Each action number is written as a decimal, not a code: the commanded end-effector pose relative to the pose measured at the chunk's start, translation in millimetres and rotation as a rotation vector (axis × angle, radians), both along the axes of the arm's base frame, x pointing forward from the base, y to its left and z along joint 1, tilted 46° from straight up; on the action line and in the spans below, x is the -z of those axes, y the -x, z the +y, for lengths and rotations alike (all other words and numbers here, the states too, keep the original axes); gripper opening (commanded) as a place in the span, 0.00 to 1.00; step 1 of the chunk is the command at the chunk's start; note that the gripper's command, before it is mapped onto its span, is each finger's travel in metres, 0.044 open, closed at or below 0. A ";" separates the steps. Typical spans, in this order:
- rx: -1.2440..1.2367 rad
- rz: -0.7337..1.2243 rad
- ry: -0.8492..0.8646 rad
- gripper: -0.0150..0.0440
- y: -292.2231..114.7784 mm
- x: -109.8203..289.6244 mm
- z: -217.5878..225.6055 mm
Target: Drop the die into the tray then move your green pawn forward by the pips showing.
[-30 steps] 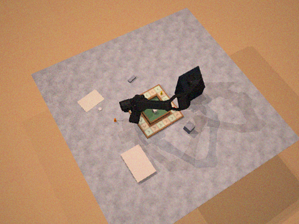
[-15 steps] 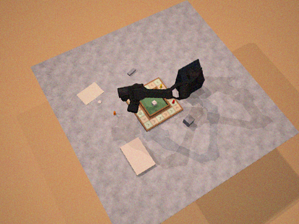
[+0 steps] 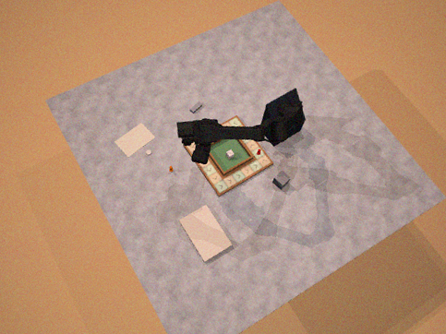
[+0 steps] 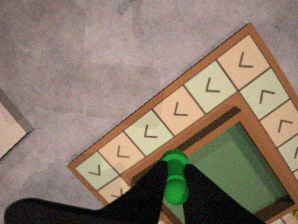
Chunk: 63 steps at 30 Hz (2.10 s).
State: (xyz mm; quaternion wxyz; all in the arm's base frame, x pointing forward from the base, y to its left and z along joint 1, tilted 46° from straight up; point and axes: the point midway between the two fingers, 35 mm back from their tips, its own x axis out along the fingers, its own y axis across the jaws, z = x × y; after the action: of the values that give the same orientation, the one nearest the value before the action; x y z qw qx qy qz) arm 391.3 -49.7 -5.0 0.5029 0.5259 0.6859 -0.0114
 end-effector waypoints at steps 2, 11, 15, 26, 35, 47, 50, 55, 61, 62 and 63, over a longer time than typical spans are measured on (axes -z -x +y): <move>-0.009 -0.003 0.007 0.25 -5.5 -11.3 33.0; -0.007 -0.004 0.005 0.25 -6.6 -29.3 94.7; -0.008 -0.004 -0.004 0.25 -3.2 -37.7 122.5; -0.011 -0.004 -0.014 0.25 -0.9 -34.1 149.6; -0.011 -0.004 -0.015 0.25 -1.6 -19.0 165.8; -0.011 -0.004 -0.016 0.25 -2.3 -8.2 177.2; -0.015 -0.010 -0.016 0.34 -2.9 -12.0 175.1; -0.015 -0.010 -0.016 0.57 -2.9 -12.0 175.1; -0.012 -0.005 -0.014 0.83 -1.6 -38.0 146.8; -0.011 -0.004 -0.014 0.88 -0.7 -43.8 140.9; -0.011 -0.004 -0.014 0.92 -0.4 -45.7 138.9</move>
State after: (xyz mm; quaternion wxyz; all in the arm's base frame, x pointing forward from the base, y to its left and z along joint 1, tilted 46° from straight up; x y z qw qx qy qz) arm 388.4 109.0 19.8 0.4934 0.5208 0.6966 -0.0064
